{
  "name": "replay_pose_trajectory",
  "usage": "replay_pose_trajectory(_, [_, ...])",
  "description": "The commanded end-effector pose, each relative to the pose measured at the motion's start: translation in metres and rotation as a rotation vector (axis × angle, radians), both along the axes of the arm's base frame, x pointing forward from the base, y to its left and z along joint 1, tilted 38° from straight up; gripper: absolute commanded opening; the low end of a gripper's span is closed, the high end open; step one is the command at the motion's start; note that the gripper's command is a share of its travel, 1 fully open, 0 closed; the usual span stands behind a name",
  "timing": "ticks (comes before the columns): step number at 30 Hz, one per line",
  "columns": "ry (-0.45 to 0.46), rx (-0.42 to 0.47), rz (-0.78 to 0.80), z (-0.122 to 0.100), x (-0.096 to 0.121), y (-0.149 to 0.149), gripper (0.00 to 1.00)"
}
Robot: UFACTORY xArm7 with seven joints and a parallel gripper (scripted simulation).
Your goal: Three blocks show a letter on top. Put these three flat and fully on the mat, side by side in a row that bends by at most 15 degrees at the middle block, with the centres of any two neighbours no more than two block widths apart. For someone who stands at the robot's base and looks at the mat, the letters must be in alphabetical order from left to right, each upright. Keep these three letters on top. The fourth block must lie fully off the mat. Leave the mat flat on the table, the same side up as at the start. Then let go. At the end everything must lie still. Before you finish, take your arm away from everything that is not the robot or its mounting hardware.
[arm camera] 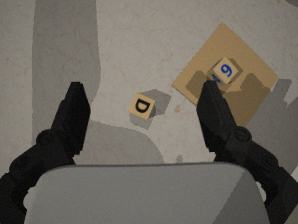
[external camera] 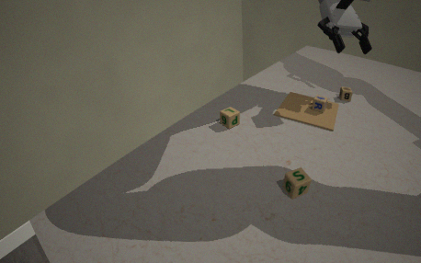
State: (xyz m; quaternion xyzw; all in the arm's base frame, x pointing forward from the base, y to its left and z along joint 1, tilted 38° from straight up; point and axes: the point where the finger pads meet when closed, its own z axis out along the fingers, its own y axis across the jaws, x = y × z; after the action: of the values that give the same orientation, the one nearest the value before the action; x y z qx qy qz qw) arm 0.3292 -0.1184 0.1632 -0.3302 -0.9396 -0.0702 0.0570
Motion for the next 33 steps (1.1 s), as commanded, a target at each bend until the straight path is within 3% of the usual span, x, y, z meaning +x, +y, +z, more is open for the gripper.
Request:
replay_pose_trajectory(1, [-0.002,-0.001,0.0,0.001,0.0,0.0,1.0])
replay_pose_trajectory(29, [-0.002,-0.002,0.001,0.001,0.001,0.0,1.0])
replay_pose_trajectory(33, [-0.052,-0.075,0.088,-0.008,0.014,0.022,1.0])
